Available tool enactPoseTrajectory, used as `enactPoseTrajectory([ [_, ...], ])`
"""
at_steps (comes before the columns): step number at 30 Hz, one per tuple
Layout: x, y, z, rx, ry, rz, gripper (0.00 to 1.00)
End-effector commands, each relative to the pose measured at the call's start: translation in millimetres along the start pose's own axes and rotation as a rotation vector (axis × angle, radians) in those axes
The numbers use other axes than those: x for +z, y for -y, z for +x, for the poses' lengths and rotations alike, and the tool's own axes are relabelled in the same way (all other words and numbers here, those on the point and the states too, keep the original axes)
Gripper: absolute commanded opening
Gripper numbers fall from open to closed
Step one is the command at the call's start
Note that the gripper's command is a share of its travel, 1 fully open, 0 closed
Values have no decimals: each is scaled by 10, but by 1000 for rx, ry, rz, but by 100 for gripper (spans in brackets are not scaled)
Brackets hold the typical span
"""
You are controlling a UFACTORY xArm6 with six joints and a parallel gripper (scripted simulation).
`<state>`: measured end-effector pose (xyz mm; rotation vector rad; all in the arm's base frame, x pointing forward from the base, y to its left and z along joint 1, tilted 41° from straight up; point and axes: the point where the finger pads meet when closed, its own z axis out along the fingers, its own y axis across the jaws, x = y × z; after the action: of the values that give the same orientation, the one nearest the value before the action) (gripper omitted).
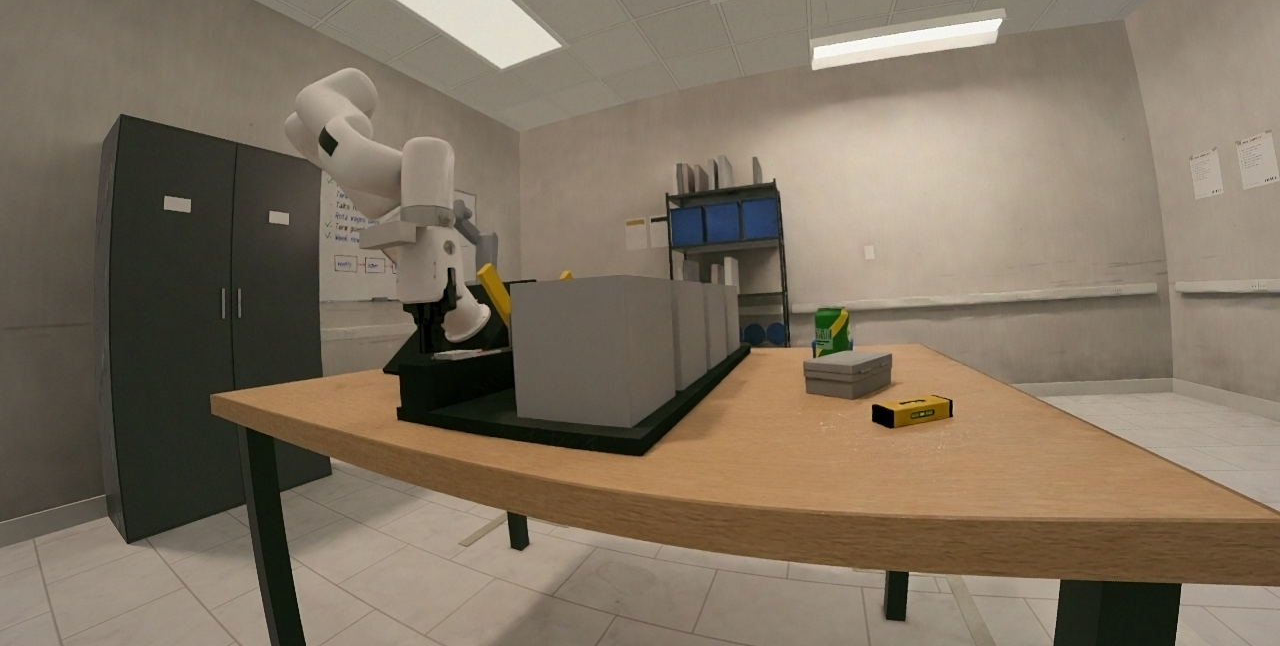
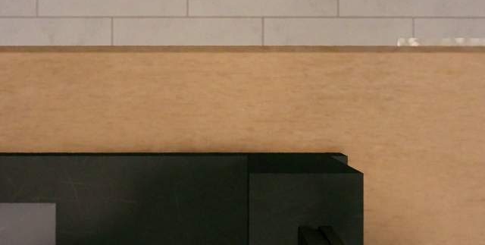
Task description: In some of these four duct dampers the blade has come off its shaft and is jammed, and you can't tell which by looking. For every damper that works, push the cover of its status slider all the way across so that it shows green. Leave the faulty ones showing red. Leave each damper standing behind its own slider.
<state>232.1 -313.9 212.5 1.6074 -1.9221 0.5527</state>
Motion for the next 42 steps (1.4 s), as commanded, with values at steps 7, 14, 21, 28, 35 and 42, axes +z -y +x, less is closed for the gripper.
enactPoseTrajectory([
  [7,-9,15,14,1,-1,3,0],
  [14,-9,15,14,1,-1,3,0],
  [21,-7,15,14,1,-1,3,0],
  [28,10,15,14,1,-1,3,0],
  [35,56,15,14,1,-1,3,0],
  [42,87,15,14,1,-1,3,0],
])
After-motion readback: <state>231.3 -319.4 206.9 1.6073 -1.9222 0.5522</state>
